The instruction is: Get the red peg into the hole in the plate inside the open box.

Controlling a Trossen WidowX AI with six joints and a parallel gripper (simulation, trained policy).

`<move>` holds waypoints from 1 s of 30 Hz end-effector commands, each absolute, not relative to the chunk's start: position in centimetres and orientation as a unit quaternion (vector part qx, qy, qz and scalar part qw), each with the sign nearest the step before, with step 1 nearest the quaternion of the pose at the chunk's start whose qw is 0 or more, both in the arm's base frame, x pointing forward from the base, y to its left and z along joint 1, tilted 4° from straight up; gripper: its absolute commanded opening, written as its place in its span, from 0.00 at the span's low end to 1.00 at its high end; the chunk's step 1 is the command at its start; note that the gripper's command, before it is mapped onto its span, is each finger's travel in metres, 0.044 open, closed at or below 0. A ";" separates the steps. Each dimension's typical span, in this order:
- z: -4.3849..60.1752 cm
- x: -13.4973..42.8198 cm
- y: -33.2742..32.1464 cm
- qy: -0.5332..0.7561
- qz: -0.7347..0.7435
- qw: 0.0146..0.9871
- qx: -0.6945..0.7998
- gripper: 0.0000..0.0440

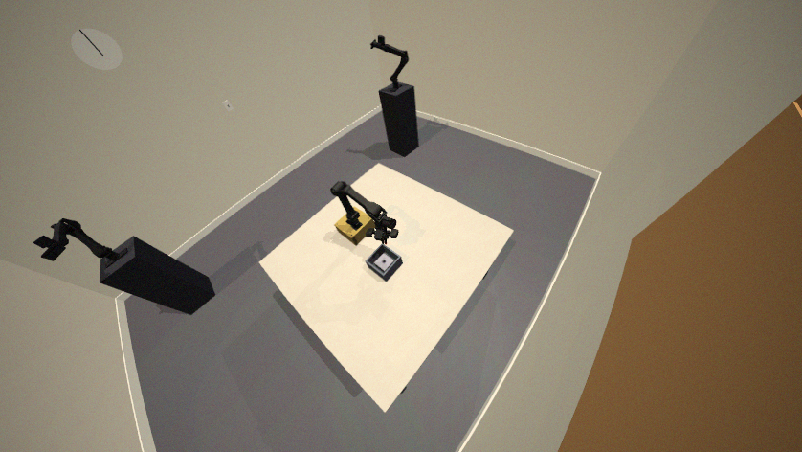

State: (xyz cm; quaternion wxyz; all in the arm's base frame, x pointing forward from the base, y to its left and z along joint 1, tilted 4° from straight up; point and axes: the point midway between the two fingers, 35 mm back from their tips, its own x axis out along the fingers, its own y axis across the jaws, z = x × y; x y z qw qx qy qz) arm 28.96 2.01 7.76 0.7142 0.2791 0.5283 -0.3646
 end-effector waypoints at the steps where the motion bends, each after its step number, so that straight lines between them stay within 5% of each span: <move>1: 7.7 30.0 0.5 0.524 -0.369 0.711 0.288 0.00; 26: 3.2 33.4 -6.2 0.521 -0.401 0.672 0.340 0.01; 30: 1.7 33.4 -6.5 0.531 -0.401 0.666 0.337 0.15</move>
